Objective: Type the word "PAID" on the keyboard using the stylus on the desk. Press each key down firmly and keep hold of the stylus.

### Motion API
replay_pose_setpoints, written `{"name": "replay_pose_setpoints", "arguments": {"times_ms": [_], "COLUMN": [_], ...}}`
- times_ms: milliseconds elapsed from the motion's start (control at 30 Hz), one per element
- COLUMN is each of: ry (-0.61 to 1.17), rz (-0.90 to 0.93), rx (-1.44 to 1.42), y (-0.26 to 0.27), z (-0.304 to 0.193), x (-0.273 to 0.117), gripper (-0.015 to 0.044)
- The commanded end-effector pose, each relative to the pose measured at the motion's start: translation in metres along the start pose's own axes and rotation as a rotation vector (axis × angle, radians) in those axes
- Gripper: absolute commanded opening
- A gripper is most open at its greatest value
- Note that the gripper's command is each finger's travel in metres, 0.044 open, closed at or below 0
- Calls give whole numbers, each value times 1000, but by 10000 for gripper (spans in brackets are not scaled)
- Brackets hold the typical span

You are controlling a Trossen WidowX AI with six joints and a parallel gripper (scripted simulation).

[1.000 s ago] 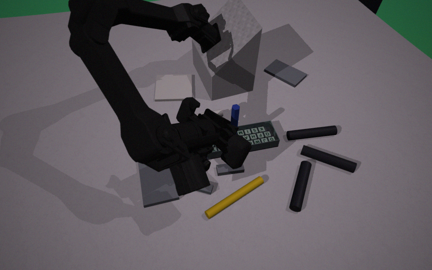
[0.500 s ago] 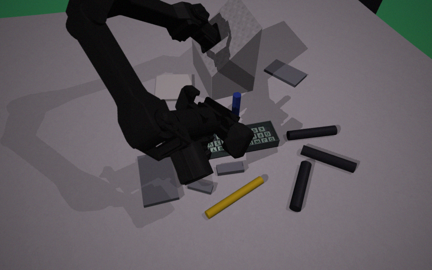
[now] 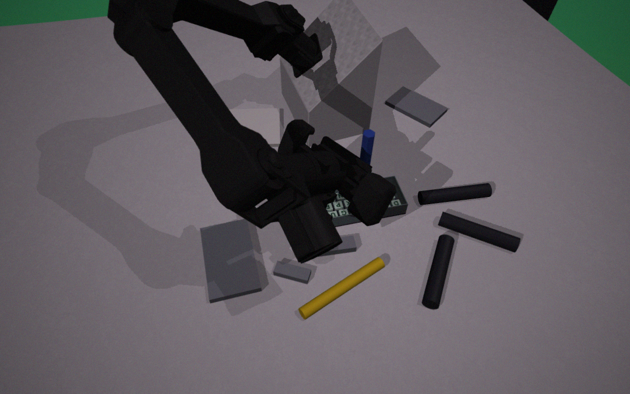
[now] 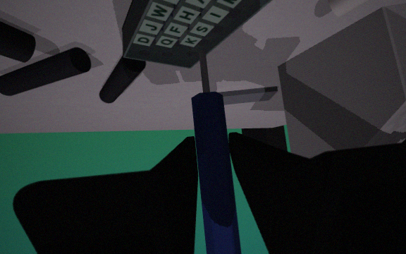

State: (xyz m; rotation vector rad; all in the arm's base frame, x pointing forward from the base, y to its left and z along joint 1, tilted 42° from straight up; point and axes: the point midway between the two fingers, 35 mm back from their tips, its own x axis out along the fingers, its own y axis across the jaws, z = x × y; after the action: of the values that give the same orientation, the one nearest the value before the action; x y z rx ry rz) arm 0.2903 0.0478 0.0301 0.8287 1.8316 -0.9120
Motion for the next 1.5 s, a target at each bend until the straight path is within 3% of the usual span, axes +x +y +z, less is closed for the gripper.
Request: {"name": "replay_pose_setpoints", "arguments": {"times_ms": [0, 400, 500, 533, 1467], "ry": [8, 8, 8, 8, 7], "rz": [-5, -6, -6, -6, -6], "rx": [12, 12, 12, 12, 12], "y": [-1, -2, -2, -2, -3], "z": [5, 17, 18, 18, 27], "x": [7, 14, 14, 14, 20], "gripper": [0, 0, 79, 81, 81]}}
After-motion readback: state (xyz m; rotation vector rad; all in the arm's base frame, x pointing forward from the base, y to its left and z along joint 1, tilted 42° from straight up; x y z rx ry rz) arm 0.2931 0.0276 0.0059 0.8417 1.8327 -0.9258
